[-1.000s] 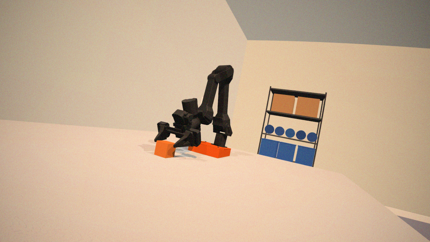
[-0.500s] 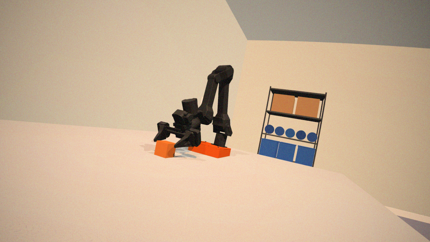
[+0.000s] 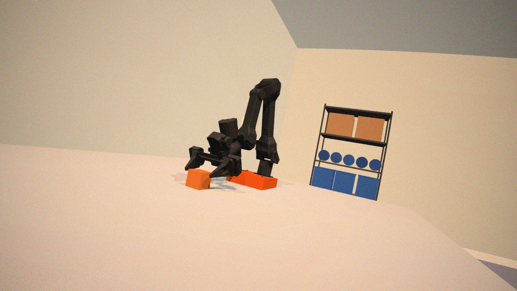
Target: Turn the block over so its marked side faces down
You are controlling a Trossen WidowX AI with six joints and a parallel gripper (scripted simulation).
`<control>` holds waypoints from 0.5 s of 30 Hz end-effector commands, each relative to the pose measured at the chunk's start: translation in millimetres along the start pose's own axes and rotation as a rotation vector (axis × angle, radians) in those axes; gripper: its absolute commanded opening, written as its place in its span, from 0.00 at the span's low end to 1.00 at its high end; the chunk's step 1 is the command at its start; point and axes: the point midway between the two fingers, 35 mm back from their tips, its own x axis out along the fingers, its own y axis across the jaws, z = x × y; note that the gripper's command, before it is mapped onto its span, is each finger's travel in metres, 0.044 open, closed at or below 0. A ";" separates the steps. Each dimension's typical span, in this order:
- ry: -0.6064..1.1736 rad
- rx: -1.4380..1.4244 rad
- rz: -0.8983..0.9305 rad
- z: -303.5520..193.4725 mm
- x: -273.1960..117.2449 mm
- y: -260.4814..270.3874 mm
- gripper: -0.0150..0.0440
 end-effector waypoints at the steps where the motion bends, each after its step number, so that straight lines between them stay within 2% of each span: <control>1: 0.025 0.005 0.003 0.8 2.3 -0.4 1.00; 7: 0.239 0.009 -0.001 18.3 4.0 -5.0 1.00; 11: 0.388 0.006 0.000 35.2 -16.5 -3.5 1.00; 15: 0.434 -0.004 -0.003 51.0 -31.3 -2.7 1.00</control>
